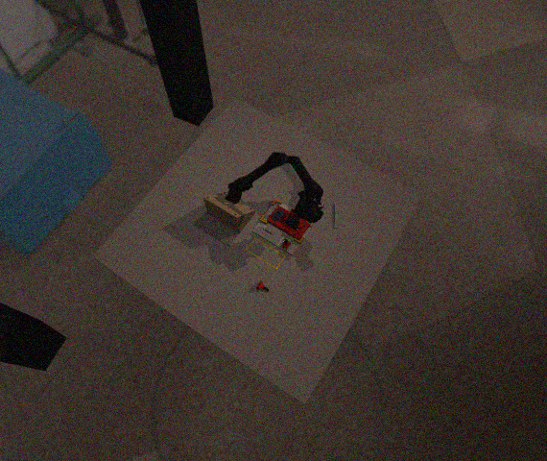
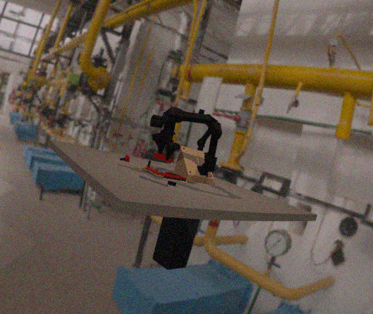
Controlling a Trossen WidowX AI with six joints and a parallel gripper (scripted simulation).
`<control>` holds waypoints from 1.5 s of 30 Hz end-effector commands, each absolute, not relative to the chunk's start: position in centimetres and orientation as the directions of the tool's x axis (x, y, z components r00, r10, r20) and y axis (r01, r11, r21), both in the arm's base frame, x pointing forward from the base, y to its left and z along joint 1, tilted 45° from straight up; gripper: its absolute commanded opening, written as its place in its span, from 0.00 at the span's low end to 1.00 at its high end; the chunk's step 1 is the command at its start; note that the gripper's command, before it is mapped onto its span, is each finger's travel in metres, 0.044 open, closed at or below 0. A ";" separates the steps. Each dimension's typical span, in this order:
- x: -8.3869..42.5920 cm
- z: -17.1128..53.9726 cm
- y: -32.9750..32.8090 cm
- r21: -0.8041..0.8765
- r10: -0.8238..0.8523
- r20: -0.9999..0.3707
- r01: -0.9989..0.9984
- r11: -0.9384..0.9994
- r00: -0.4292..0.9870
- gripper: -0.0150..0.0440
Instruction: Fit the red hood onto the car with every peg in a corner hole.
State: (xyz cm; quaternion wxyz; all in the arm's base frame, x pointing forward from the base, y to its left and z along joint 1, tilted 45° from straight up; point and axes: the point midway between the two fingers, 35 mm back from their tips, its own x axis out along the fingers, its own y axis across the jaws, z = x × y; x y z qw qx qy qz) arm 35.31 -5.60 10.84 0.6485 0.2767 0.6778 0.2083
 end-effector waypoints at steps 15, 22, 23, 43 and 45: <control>35.7 7.8 -2.3 0.643 0.647 -0.762 0.108 0.758 -0.008 0.25; 35.7 7.8 -2.4 0.643 0.647 -0.762 0.108 0.758 -0.008 0.25; 35.7 7.8 -2.4 0.643 0.647 -0.762 0.108 0.758 -0.008 0.25; 35.7 7.8 -2.3 0.643 0.647 -0.762 0.108 0.758 -0.008 0.25; 35.7 7.7 -2.2 0.643 0.647 -0.762 0.108 0.758 -0.008 0.25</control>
